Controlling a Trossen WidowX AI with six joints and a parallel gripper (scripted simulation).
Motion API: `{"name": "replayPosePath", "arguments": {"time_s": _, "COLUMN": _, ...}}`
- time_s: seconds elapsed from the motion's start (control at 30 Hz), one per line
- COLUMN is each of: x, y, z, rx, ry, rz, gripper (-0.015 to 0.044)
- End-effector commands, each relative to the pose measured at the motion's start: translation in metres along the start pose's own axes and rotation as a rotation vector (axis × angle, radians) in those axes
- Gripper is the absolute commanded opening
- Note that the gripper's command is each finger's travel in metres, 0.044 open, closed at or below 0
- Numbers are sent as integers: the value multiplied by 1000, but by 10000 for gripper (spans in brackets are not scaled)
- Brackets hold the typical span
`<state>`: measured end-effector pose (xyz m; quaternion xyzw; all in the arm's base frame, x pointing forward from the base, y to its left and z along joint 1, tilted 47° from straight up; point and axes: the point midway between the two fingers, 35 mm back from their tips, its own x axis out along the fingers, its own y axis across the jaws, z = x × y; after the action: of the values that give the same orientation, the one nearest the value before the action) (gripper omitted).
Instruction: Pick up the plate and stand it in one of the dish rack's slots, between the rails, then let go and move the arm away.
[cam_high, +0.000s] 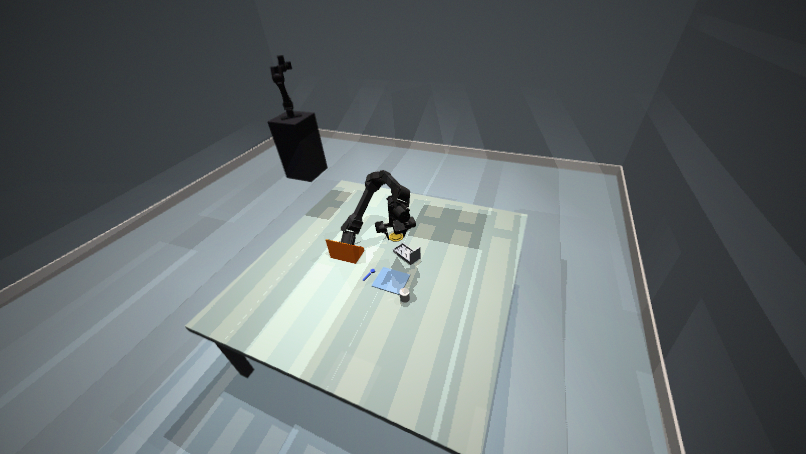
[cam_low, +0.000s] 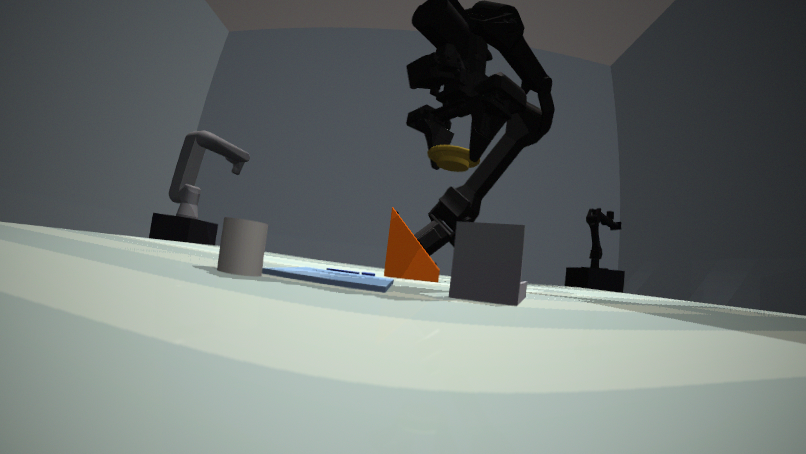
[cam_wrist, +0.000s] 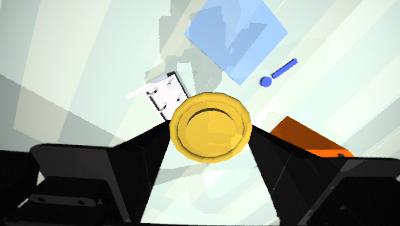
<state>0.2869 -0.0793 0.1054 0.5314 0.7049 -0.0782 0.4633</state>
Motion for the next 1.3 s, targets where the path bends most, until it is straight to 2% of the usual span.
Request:
{"name": "replayPosePath", "arguments": {"time_s": 0.0, "x": -2, "y": 4, "z": -18, "rx": 129, "ry": -9, "rz": 5, "gripper": 0}}
{"name": "replayPosePath", "arguments": {"time_s": 0.87, "x": 7, "y": 4, "z": -123, "rx": 1012, "ry": -39, "rz": 29, "gripper": 0}}
{"name": "replayPosePath", "arguments": {"time_s": 1.1, "x": 8, "y": 3, "z": -125, "rx": 1031, "ry": -43, "rz": 28, "gripper": 0}}
{"name": "replayPosePath", "arguments": {"time_s": 1.27, "x": 21, "y": -4, "z": -124, "rx": 961, "ry": -131, "rz": -30, "gripper": 0}}
